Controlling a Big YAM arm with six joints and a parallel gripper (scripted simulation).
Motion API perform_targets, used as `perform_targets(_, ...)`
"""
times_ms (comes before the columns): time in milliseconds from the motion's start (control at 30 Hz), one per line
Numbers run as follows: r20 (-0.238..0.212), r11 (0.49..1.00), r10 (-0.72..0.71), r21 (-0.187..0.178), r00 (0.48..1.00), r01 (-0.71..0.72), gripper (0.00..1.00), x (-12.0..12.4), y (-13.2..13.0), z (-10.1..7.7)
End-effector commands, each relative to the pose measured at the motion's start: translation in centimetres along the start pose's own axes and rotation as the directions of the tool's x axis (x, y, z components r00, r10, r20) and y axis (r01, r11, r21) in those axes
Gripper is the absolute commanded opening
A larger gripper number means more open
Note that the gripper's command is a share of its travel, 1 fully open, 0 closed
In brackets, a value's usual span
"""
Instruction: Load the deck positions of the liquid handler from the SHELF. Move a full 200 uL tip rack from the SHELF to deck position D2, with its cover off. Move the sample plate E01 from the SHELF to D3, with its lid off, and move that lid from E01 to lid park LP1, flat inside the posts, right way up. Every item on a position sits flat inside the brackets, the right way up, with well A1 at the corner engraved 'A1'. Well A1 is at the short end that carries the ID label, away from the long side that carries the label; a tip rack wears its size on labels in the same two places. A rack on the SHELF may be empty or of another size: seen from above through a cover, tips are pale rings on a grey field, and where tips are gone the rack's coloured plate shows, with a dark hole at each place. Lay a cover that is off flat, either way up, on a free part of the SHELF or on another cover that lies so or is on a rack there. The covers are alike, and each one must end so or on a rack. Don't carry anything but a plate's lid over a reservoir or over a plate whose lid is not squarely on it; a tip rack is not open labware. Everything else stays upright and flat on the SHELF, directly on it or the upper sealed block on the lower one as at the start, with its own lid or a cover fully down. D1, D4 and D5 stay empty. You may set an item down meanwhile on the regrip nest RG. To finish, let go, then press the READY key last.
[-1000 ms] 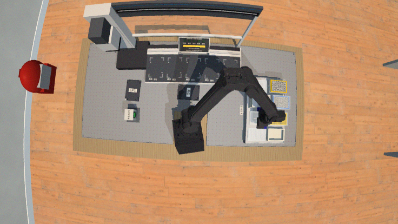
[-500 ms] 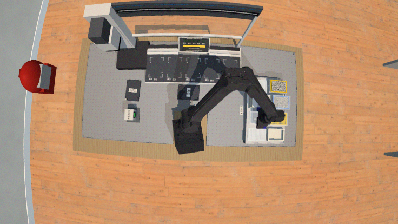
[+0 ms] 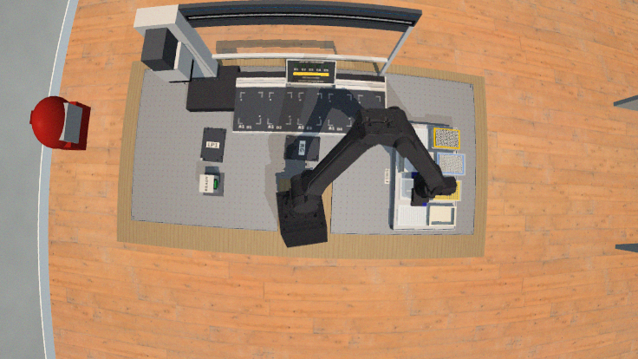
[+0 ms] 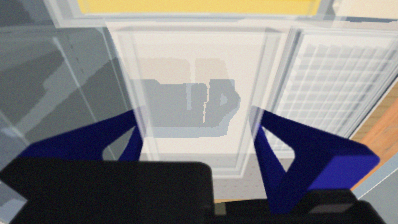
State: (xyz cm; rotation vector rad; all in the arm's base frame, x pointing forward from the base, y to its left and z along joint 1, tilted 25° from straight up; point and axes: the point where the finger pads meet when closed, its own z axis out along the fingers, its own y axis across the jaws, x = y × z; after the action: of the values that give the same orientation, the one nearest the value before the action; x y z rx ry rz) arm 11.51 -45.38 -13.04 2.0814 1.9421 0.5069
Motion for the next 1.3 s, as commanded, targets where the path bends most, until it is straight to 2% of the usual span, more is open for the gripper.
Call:
perform_targets(0, 0.036, 1.0, -0.006, -0.007, 0.999, 0.006, 0.0, -1.5, 0.5, -1.0)
perform_targets(367, 0.036, 1.0, -0.006, -0.007, 0.999, 0.006, 0.0, -1.5, 0.5, -1.0)
perform_targets(433, 0.029, 1.0, -0.005, -0.008, 1.0, 0.006, 0.0, -1.2, 0.8, -0.1)
perform_targets(567, 0.036, 1.0, 0.0, -0.009, 0.999, 0.0, 0.0, -1.4, 0.5, -0.3)
perform_targets(733, 0.026, 1.0, -0.002, -0.007, 1.0, 0.003, 0.0, -1.0, 0.6, 0.2)
perform_targets(800, 0.026, 1.0, -0.002, -0.007, 1.0, 0.003, 0.0, -1.0, 0.6, 0.2)
perform_targets(833, 0.037, 1.0, -0.007, -0.009, 0.999, 0.007, 0.0, -1.2, 0.9, -0.5)
perform_targets(1000, 0.024, 1.0, -0.001, -0.007, 1.0, 0.001, 0.0, -0.8, 0.6, 0.5)
perform_targets(1133, 0.03, 1.0, -0.001, -0.008, 1.0, 0.002, 0.0, -0.9, 0.6, 0.3)
perform_targets(1267, 0.02, 1.0, 0.0, -0.006, 1.0, 0.0, 0.0, -0.5, 0.5, 0.8)
